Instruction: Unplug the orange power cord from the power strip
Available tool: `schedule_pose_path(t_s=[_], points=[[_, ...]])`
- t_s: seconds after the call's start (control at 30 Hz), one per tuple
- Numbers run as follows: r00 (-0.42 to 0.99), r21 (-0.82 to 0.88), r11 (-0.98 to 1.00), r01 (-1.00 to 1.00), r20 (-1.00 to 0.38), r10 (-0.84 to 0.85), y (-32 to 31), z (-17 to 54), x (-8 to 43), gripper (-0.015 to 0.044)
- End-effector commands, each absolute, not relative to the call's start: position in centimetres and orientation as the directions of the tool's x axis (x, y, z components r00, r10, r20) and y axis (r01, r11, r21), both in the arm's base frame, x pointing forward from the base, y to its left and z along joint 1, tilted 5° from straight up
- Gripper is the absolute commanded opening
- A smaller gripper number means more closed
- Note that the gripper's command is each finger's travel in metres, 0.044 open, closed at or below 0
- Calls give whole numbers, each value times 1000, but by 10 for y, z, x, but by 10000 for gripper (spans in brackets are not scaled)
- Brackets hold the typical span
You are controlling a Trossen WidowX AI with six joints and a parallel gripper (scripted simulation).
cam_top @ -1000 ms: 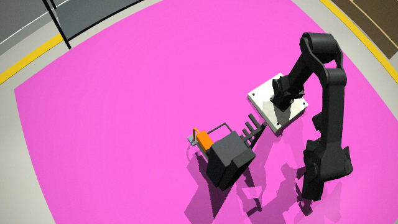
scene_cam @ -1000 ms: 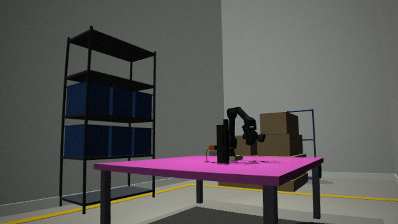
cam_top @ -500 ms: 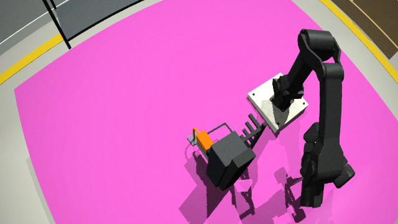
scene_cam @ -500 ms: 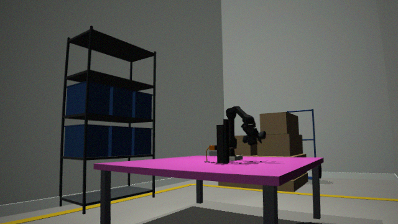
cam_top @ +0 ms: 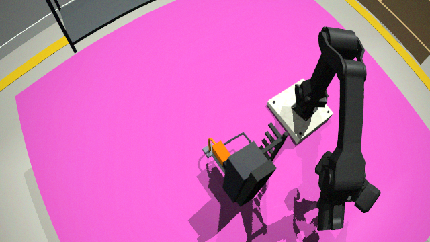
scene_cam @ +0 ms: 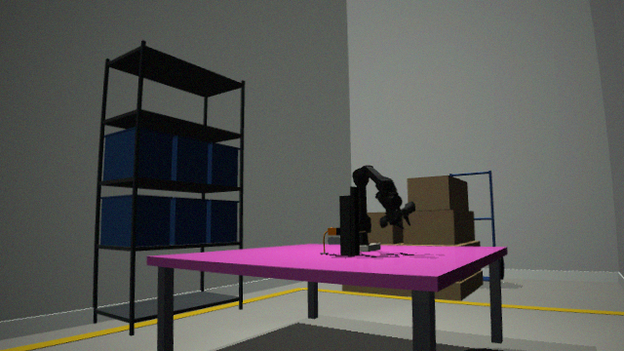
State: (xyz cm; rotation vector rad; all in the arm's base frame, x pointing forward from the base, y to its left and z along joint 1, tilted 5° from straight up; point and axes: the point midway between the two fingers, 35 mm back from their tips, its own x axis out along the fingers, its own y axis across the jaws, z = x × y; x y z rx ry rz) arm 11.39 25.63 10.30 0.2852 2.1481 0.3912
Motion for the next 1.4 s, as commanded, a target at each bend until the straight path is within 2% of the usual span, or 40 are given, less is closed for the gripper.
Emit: schedule_pose_path(t_s=[0.0, 0.33, 0.67, 1.37], points=[[-492, 439, 898, -14, -785, 376, 259, 104, 133, 160], [-323, 514, 840, -176, -836, 444, 263, 109, 175, 160], [-141, 515, 788, -338, -856, 498, 263, 121, 219, 160], [277, 299, 737, -606, -789, 548, 247, 169, 312, 160]])
